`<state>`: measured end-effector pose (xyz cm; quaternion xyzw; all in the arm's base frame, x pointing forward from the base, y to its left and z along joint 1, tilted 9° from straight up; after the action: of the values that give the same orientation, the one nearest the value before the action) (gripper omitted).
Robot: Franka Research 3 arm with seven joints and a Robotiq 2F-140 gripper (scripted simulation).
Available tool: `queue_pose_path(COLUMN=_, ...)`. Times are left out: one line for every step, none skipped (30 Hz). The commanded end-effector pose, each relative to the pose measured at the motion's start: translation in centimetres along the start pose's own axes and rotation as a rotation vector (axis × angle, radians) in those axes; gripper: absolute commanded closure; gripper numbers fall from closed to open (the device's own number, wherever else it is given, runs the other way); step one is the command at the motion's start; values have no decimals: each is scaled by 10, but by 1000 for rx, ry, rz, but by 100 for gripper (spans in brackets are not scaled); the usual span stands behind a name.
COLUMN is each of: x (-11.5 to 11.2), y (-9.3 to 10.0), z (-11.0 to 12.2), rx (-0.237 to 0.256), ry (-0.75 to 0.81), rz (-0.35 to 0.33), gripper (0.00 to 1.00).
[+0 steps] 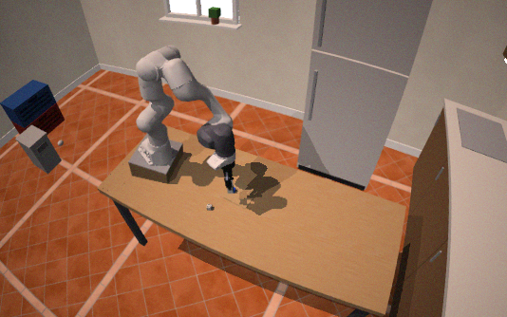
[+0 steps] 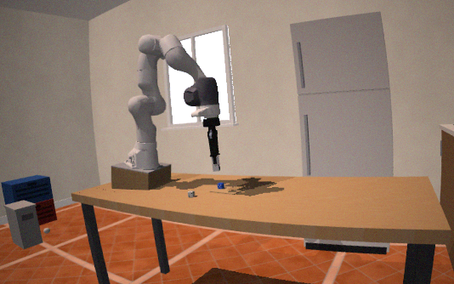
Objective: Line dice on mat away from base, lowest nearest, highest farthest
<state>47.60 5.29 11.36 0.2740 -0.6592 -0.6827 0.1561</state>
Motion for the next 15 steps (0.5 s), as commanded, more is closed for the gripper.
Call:
queue_pose_path(x=-3, y=0, z=3, rx=18, ry=-150, rz=21, gripper=87)
queue_pose_path(x=-10, y=0, z=10, rx=18, ry=-182, rz=20, gripper=87)
queue_pose_path(x=-13, y=0, z=13, rx=18, ry=-196, rz=20, gripper=87)
queue_pose_path(x=-16, y=0, z=15, rx=18, ry=-207, rz=20, gripper=87)
queue_pose_path(x=-18, y=0, z=17, rx=18, ry=-218, rz=20, gripper=87)
queue_pose_path(x=-18, y=0, z=18, rx=18, ry=-221, rz=20, gripper=87)
queue_pose_path(x=-22, y=0, z=22, rx=18, ry=-238, rz=19, gripper=87)
queue_pose_path(x=-24, y=0, z=24, rx=18, ry=-250, rz=19, gripper=87)
queue_pose_path(x=-27, y=0, z=27, rx=18, ry=-261, rz=19, gripper=87)
queue_pose_path(x=-29, y=0, z=29, rx=17, ry=-272, rz=19, gripper=87)
queue_pose_path(x=-31, y=0, z=32, rx=17, ry=-283, rz=19, gripper=87)
queue_pose_path(x=-33, y=0, z=33, rx=17, ry=-291, rz=19, gripper=87)
queue_pose_path(x=-36, y=0, z=37, rx=17, ry=-306, rz=18, gripper=87)
queue_pose_path(x=-38, y=0, z=39, rx=17, ry=-317, rz=18, gripper=87)
queue_pose_path(x=-40, y=0, z=42, rx=16, ry=-329, rz=18, gripper=87)
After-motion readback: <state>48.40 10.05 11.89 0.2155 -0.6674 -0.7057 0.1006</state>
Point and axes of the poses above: the point where the finger pads meet when closed, its own y axis back along the fingers, its own z axis across the jaws, x = y × z, the point moved 1 cm from there along y, back along the fingers
